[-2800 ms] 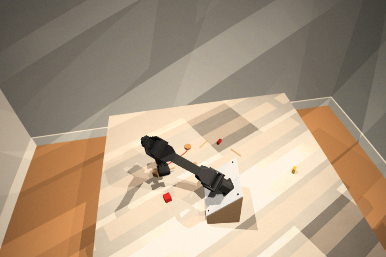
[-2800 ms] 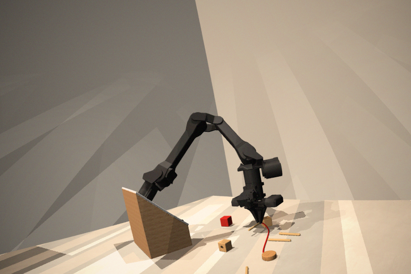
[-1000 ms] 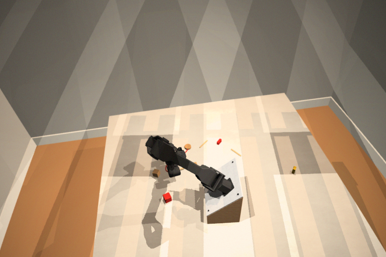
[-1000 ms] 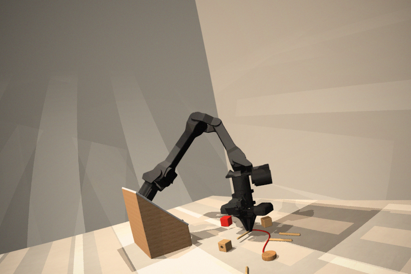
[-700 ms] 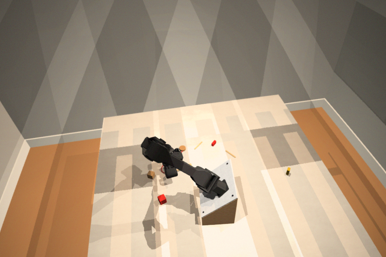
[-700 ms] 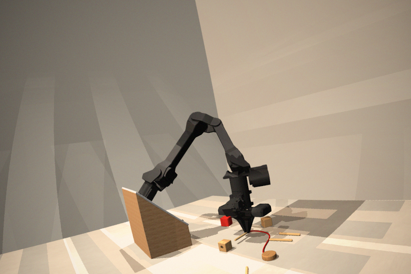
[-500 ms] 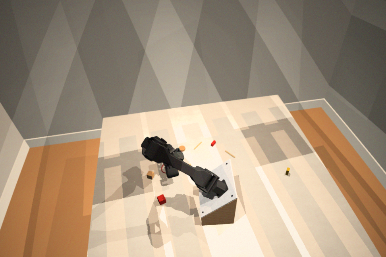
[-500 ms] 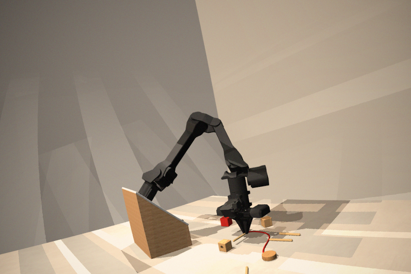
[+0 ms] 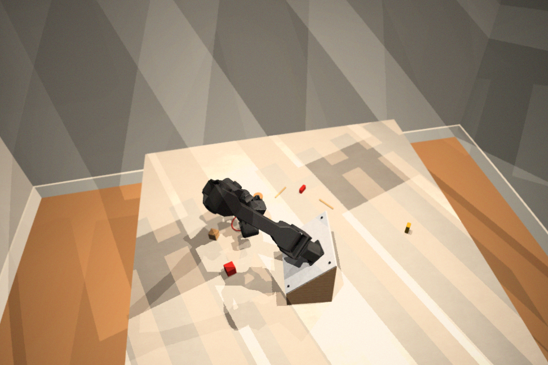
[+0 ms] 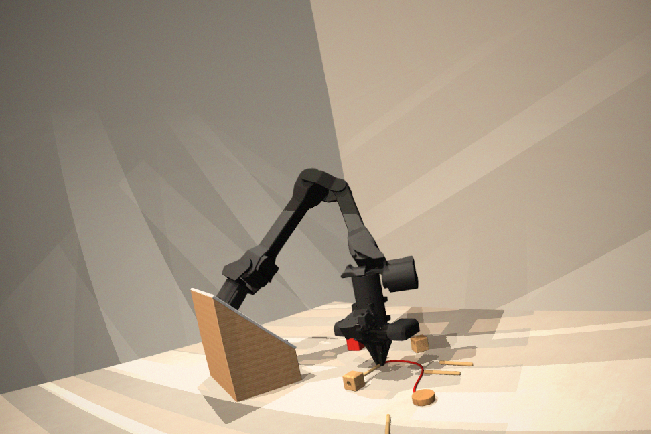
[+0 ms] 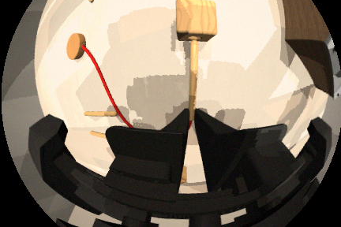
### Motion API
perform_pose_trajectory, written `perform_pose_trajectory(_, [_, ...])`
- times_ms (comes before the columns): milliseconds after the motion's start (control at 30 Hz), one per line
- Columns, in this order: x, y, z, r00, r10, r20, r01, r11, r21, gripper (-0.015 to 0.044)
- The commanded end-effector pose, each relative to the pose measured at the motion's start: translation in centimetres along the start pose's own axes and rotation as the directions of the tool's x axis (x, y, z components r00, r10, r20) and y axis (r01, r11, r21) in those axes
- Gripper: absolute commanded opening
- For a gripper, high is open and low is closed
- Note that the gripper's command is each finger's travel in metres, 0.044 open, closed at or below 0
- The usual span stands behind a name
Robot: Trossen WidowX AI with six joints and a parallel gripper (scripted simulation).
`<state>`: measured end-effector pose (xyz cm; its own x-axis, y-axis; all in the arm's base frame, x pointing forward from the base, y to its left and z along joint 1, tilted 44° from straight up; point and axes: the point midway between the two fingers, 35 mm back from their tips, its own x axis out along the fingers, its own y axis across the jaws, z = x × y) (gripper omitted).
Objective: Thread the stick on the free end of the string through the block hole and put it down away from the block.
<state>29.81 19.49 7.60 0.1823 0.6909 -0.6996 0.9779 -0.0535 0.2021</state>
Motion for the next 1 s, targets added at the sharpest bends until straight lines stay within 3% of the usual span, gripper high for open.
perform_pose_trajectory(0, [0.0,-0.2,0.3,1.000,-0.004,-0.004,0.004,1.000,0.000,0.0000])
perform_pose_trajectory(967, [0.1,-0.3,3.5,1.000,-0.005,-0.004,0.005,1.000,0.001,0.0000])
